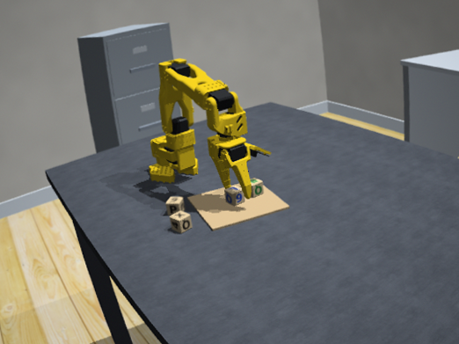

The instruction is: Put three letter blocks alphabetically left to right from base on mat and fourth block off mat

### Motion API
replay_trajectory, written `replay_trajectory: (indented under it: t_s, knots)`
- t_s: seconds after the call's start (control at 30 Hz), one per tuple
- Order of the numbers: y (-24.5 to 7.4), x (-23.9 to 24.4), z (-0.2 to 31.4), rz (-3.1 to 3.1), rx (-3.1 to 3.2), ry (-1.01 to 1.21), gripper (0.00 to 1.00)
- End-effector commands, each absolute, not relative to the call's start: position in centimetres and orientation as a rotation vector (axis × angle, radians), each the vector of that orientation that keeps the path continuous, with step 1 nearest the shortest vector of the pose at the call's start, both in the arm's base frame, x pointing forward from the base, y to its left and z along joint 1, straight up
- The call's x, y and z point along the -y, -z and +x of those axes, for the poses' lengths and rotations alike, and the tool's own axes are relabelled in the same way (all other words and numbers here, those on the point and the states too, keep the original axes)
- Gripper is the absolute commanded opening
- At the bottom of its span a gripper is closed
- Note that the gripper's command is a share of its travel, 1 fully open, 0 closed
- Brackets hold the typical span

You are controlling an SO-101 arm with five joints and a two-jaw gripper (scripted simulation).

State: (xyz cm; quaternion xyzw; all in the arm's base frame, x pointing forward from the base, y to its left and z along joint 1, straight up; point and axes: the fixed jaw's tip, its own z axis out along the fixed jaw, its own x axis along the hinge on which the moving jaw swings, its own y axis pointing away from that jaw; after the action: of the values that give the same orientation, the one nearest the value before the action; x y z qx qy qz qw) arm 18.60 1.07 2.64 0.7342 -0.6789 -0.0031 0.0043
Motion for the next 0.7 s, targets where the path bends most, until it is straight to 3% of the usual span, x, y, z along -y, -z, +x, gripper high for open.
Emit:
replay_trajectory:
  t_s: [0.0,0.4,0.67]
  knots:
    - [-5.3,-1.1,19.9,2.347,2.174,-0.09,0.33]
    - [-8.5,-1.1,19.5,2.347,2.174,-0.09,0.33]
    - [-9.1,-1.1,19.3,2.347,2.174,-0.09,0.33]
